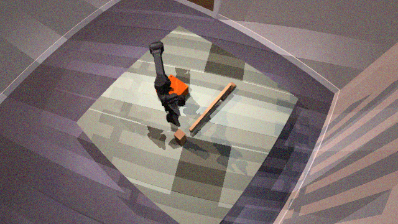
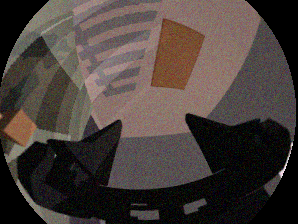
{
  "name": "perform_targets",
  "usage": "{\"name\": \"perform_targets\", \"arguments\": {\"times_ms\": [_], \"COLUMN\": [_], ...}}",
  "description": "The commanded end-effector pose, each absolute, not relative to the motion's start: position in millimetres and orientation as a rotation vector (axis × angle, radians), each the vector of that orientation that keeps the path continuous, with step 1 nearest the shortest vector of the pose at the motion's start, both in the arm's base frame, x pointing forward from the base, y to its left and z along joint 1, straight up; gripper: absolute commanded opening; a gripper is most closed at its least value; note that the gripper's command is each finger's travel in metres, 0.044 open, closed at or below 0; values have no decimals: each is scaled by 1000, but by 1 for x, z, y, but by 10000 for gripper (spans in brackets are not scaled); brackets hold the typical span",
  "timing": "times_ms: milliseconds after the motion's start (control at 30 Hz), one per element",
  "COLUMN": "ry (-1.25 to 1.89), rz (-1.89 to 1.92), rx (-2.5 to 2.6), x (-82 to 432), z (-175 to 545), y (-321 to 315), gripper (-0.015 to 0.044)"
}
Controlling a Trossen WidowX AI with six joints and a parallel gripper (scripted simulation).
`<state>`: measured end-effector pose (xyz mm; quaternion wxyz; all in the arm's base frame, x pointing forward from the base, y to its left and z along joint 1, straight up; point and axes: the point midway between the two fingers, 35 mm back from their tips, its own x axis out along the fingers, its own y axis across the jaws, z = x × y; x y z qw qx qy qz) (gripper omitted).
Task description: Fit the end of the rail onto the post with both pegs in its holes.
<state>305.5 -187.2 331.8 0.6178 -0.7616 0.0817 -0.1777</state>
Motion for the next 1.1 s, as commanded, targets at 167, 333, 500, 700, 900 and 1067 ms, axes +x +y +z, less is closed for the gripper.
{"name": "perform_targets", "arguments": {"times_ms": [167, 333, 500, 700, 900, 1067], "ry": [502, 662, 832, 1066, 1213, 1213], "rz": [124, 382, 641, 970, 1160, 1160], "rx": [-1486, -1388, -1307, -1229, -1196, -1196], "x": [374, 386, 380, 351, 327, 327], "z": [210, 156, 106, 58, 40, 40], "y": [-156, -124, -87, -41, -23, -25], "gripper": [440, 440, 440, 440, 440, 440]}}
